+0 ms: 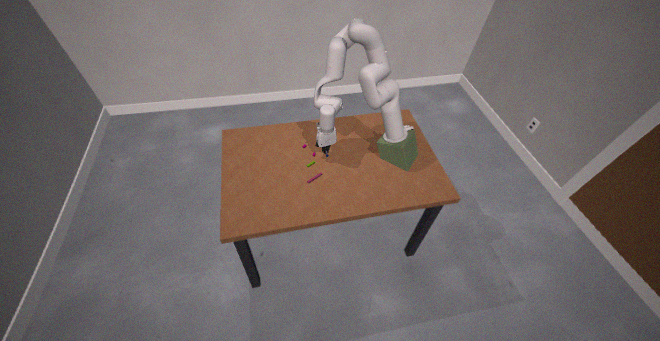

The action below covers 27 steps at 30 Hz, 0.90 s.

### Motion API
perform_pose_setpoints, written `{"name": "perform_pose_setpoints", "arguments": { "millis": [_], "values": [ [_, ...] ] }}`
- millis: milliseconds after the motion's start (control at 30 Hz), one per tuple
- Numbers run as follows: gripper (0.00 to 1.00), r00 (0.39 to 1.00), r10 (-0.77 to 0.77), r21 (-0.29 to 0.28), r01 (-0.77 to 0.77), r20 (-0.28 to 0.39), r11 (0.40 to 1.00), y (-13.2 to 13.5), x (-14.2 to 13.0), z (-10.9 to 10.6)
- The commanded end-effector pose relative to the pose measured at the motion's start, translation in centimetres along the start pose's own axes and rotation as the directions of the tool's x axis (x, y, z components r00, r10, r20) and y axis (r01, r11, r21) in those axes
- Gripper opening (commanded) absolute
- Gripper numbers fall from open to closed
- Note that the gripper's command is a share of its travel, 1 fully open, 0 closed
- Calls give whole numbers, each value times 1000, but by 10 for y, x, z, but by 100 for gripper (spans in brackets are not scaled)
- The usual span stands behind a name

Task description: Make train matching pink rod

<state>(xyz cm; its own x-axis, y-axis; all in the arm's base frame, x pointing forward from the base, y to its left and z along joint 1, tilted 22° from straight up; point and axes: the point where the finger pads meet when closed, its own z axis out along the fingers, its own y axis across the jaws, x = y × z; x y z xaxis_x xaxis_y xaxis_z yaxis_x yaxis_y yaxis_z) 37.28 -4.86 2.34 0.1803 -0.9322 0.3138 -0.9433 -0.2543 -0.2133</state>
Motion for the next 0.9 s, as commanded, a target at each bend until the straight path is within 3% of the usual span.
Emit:
{"name": "perform_pose_setpoints", "arguments": {
  "millis": [0,867],
  "values": [
    [4,1000,-1,2,1,-1,1000,-1,0,0],
    [4,1000,-1,2,1,-1,1000,-1,0,12]
  ]
}}
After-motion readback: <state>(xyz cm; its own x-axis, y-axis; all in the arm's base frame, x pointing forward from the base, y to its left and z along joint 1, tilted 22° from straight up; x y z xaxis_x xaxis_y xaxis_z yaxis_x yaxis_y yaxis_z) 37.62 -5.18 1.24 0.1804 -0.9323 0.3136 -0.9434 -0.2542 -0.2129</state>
